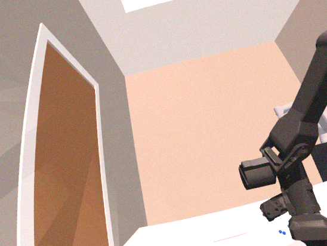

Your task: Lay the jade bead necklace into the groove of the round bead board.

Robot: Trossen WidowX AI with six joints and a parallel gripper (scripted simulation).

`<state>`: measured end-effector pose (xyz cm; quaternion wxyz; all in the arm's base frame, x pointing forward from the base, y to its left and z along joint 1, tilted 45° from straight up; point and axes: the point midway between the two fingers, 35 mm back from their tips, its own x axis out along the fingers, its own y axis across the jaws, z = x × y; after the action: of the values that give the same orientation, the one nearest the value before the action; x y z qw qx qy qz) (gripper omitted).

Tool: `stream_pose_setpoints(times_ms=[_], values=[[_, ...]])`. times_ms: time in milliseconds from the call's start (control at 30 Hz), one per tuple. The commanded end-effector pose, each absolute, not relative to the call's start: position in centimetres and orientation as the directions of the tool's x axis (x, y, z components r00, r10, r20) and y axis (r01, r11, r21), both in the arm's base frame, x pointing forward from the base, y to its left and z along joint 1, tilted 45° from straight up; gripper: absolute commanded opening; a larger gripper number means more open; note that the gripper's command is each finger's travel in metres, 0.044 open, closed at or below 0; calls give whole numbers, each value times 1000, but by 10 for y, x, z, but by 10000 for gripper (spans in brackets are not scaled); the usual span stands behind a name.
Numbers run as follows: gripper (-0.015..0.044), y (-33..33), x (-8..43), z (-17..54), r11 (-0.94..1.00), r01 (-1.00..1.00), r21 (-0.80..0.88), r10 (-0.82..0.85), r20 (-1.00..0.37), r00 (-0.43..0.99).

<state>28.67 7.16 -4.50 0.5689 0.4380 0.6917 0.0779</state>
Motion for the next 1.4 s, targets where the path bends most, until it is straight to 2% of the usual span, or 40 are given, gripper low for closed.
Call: stream_pose_setpoints(times_ms=[0,467,767,1367], values=[[380,77,281,-51,599,532,599,699,-715,17],[380,83,279,-57,598,536,597,700,-714,14],[144,82,282,-57,602,527,599,697,-717,18],[24,82,282,-57,602,527,599,697,-717,18]])
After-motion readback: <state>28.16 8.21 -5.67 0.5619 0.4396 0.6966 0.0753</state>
